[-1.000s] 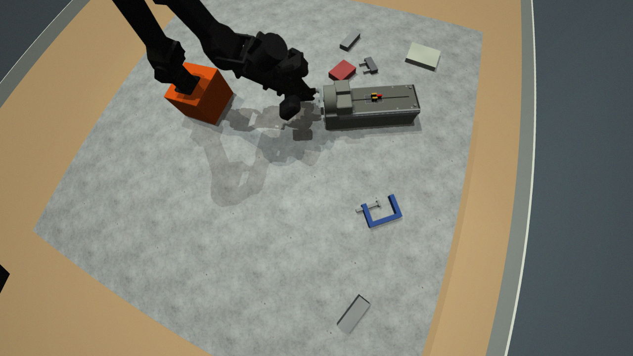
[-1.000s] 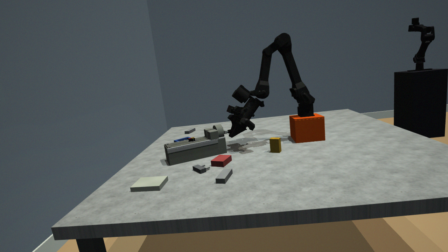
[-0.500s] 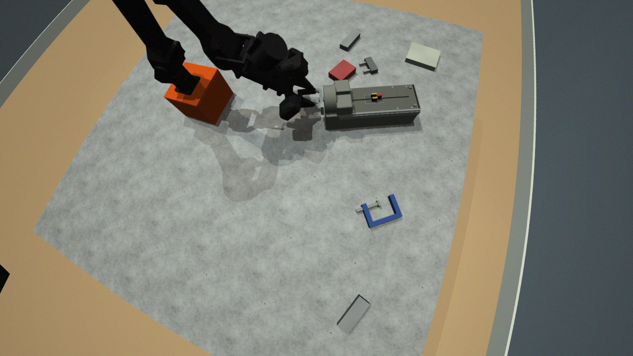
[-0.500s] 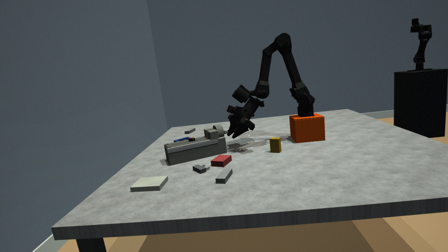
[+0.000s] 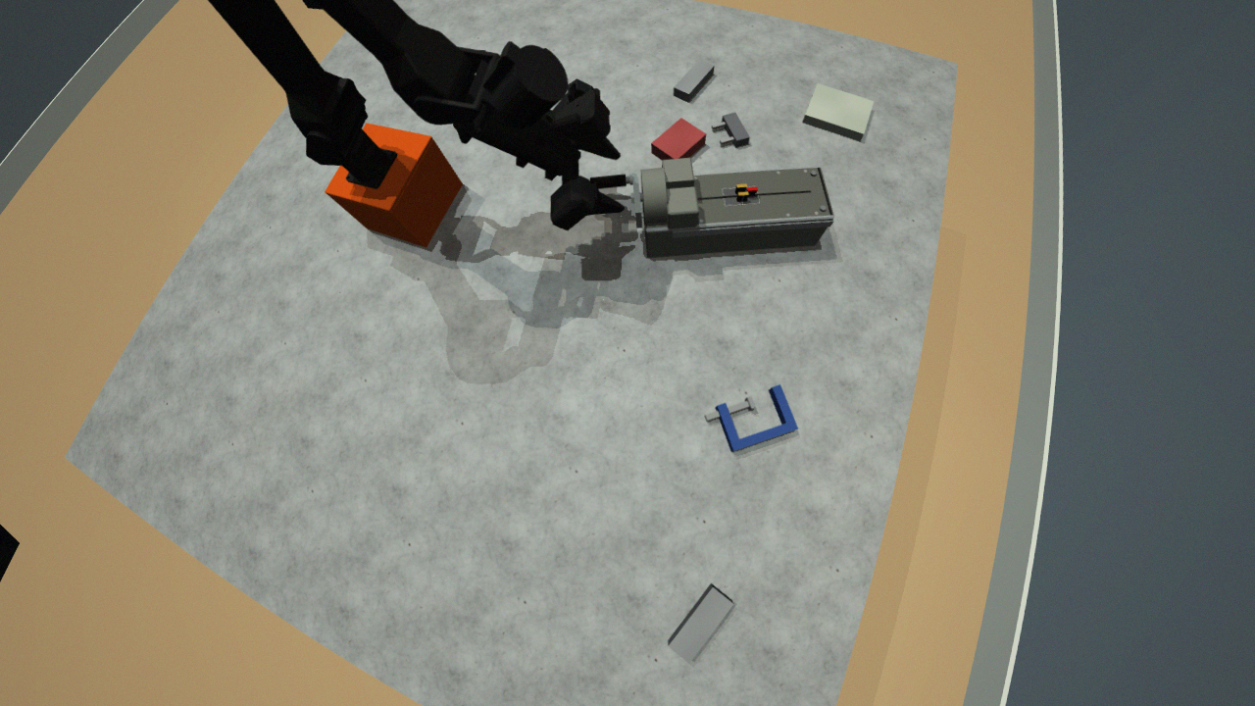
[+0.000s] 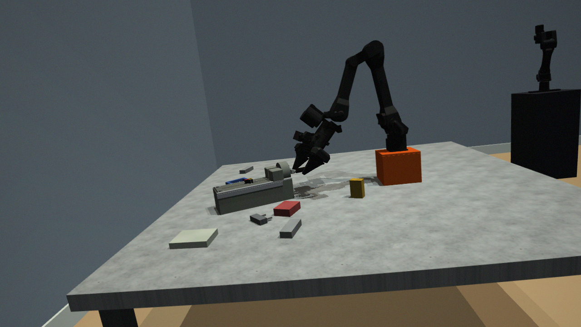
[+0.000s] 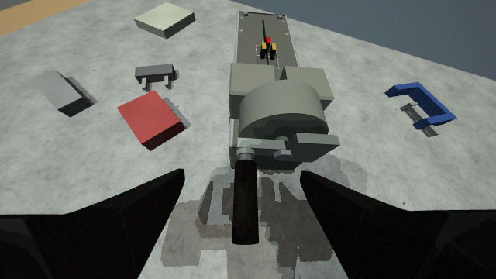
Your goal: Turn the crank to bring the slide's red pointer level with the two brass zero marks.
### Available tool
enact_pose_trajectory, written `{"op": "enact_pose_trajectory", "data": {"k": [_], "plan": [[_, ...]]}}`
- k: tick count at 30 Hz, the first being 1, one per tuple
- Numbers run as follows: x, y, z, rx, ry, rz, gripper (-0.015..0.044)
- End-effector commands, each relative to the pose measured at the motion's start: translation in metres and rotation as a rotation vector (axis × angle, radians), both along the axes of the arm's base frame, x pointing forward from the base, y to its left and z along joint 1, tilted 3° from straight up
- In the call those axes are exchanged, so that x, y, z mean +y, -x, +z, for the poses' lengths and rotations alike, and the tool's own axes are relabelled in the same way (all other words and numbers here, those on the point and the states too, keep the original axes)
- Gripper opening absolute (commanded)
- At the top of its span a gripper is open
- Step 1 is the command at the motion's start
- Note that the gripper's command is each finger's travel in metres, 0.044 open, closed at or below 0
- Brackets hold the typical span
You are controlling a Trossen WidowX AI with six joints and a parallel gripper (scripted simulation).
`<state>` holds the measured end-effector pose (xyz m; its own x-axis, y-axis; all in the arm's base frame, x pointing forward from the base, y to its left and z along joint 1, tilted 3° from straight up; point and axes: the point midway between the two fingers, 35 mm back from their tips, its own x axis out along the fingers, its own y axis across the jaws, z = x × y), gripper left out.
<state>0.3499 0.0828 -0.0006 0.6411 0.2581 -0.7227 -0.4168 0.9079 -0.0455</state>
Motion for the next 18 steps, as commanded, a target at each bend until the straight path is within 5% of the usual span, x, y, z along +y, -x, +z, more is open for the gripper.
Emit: {"op": "enact_pose_trajectory", "data": {"k": [1,18], "plan": [[0.001,-0.001,0.018,-0.008,-0.002,-0.004,0.044],[0.005,0.0,0.11,-0.005,-0.001,0.001,0.044]]}}
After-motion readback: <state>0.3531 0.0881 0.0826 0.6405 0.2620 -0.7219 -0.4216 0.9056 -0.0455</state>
